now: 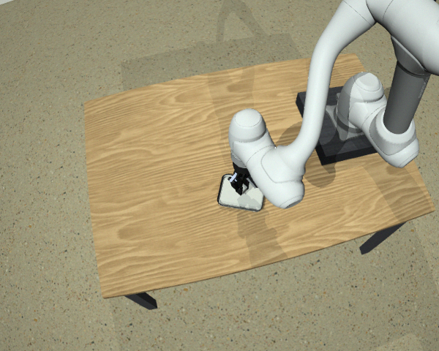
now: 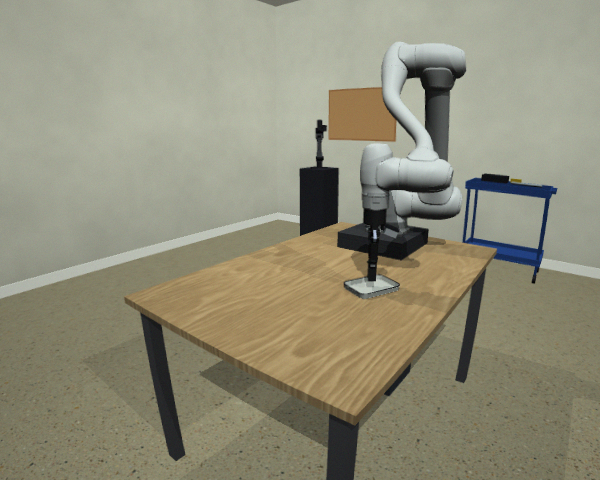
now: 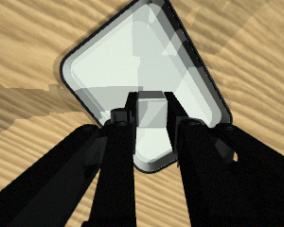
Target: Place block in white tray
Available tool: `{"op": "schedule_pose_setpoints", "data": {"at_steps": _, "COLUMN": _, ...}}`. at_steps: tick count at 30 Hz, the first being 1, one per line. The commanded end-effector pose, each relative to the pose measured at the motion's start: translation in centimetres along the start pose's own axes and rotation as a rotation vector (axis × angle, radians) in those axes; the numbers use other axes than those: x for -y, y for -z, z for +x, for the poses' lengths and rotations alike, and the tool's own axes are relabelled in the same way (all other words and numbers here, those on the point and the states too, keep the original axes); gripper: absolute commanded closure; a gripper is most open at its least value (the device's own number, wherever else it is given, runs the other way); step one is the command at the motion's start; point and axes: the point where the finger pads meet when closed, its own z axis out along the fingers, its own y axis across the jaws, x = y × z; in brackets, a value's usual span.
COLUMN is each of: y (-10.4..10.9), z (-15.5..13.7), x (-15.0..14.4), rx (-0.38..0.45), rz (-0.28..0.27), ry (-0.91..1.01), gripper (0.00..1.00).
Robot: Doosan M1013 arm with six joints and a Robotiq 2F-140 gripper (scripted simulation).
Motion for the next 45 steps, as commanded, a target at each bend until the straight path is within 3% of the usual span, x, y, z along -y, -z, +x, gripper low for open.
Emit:
{"op": "schedule_pose_setpoints", "data": {"at_steps": 1, "y": -1.1, "z": 0.1, "x": 0.0, "rx": 0.003, "rz": 0.002, "ry": 0.003, "gripper": 0.9}}
{"op": "schedule_pose_setpoints", "data": {"at_steps": 13, "y": -2.5, "z": 0.1, "x": -0.1, "rx": 0.003, "rz": 0.0, "ry": 0.003, "gripper": 0.9}}
{"op": "schedule_pose_setpoints", "data": {"at_steps": 45, "y": -2.6, "z": 0.2, "x": 0.0, "rx": 0.003, "rz": 0.0, "ry": 0.003, "gripper": 0.9}}
